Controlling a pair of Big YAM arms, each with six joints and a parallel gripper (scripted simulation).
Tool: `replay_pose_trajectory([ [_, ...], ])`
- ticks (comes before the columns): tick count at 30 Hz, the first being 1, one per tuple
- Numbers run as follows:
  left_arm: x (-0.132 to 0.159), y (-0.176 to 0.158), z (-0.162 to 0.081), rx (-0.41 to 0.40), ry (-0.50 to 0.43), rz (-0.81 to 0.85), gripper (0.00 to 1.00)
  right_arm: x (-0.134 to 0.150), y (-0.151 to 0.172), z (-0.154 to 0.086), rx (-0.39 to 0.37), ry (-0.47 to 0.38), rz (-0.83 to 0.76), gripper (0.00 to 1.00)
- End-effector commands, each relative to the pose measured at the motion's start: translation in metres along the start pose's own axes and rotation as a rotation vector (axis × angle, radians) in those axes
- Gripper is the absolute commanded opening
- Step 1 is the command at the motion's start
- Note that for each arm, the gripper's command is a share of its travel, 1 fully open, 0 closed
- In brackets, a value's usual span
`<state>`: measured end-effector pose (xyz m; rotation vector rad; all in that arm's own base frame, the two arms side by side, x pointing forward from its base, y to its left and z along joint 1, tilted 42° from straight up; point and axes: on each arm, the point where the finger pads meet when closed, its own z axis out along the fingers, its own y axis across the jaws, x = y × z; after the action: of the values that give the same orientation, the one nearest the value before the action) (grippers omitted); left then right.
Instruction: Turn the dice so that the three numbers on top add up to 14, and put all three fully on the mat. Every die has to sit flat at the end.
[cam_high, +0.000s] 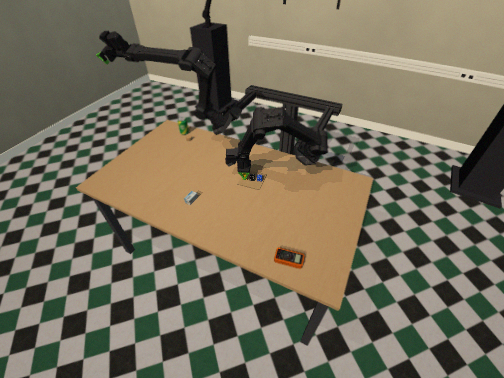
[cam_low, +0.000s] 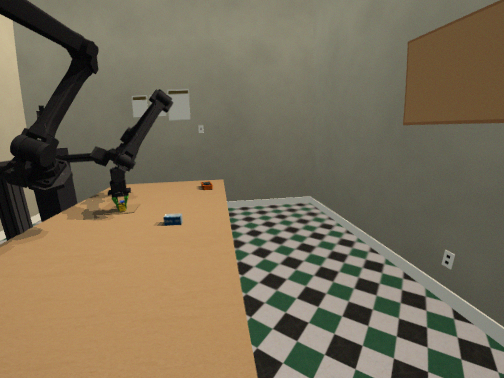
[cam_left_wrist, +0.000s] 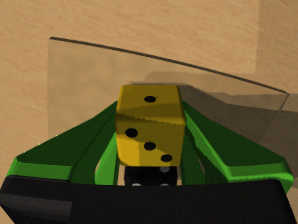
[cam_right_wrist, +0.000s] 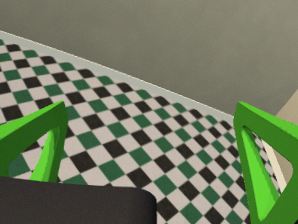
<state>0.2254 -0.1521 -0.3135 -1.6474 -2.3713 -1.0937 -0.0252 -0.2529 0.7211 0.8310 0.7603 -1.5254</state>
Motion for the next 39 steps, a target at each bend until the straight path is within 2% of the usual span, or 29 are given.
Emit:
replay_pose_trajectory([
  [1, -0.0057, 0.0018, 0.0024, -0.001, -0.014, -0.004, 0.26, -0.0219, -0.0029, -0.0091, 0.006, -0.053, 0.008, 1.0],
  [21, -0.0058, 0.0013, 0.0103, 0.002, -0.007, -0.007, 0.26, -0.0219, -0.0029, -0.0091, 0.006, -0.053, 0.008, 1.0],
  [39, -0.0087, 0.0022, 0.0081, 0.0, -0.015, -0.009, 0.26, -0.0219, -0.0029, -0.0091, 0.006, -0.053, 0.008, 1.0],
])
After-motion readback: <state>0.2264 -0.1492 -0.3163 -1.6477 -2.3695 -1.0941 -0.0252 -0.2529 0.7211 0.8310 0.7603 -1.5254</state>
